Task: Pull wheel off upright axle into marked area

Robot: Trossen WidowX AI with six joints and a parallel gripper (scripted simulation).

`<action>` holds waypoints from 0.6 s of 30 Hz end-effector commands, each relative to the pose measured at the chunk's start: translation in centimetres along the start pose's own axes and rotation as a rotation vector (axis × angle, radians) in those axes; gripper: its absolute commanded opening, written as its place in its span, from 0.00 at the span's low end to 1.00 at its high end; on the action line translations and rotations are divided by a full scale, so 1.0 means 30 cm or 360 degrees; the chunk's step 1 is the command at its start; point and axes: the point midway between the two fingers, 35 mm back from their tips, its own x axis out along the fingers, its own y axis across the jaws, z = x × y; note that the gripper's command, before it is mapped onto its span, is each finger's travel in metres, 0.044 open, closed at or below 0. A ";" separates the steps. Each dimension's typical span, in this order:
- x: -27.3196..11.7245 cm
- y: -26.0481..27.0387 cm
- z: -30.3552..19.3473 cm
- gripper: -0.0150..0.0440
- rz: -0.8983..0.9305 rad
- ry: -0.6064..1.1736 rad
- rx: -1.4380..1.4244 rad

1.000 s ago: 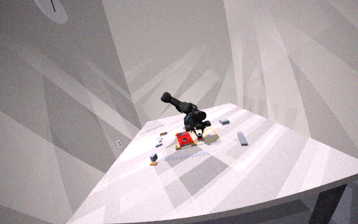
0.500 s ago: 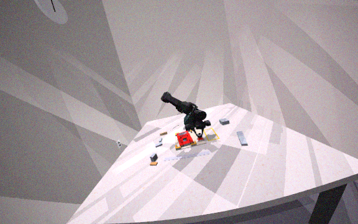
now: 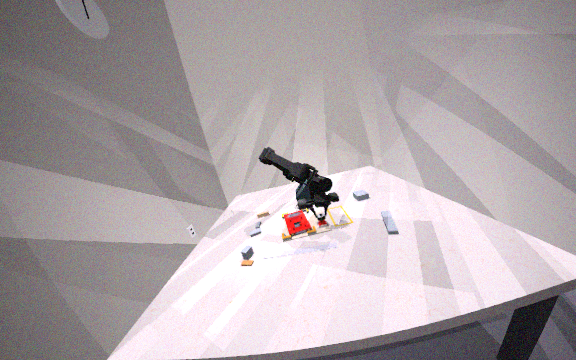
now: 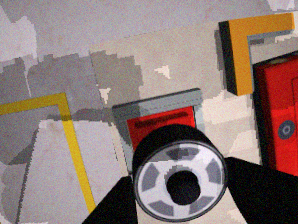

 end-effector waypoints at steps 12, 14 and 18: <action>-0.026 0.002 0.000 0.25 0.0001 -0.0008 0.0001; -0.028 0.002 0.000 0.25 0.0001 -0.0008 0.0000; -0.032 0.002 0.000 0.25 0.0001 -0.0009 0.0000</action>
